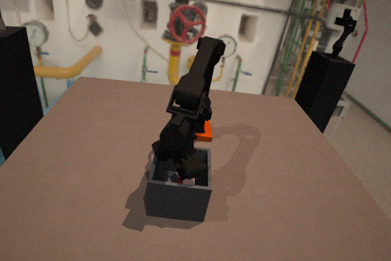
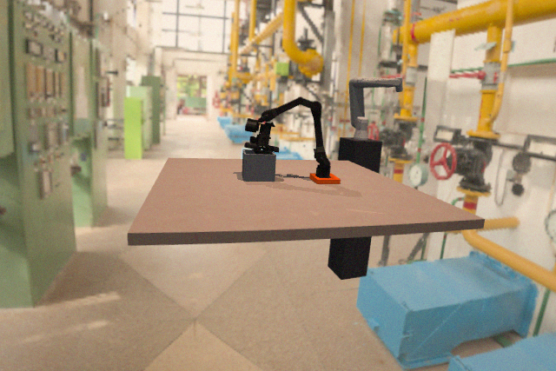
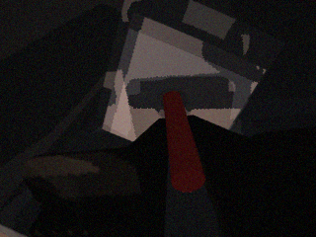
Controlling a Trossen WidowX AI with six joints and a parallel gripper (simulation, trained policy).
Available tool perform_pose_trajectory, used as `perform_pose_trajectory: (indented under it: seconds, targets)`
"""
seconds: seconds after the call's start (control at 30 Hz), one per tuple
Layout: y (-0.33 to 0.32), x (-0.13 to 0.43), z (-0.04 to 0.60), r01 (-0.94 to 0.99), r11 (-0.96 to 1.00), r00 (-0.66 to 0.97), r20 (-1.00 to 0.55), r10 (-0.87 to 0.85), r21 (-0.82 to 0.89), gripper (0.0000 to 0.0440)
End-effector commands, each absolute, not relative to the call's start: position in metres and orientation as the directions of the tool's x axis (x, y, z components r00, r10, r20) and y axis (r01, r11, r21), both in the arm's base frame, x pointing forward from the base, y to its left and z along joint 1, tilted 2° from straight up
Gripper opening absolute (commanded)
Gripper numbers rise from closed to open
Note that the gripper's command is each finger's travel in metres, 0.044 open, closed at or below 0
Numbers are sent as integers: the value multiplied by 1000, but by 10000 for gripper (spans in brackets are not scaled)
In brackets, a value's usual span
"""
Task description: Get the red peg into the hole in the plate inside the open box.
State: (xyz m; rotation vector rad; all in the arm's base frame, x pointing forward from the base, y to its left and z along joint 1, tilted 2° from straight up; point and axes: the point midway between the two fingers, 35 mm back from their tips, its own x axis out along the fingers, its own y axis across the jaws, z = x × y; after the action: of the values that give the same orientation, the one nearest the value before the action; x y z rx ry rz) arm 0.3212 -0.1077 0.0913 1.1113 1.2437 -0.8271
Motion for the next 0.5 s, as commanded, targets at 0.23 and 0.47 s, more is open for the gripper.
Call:
perform_pose_trajectory:
  seconds: [0.23, 0.47]
  targets:
    - [-107, 321, 80, 935, 317, 131, -985, 113, 161, 149]
    - [-116, 325, 92, 932, 304, 159, -977, 140, 195, 148]
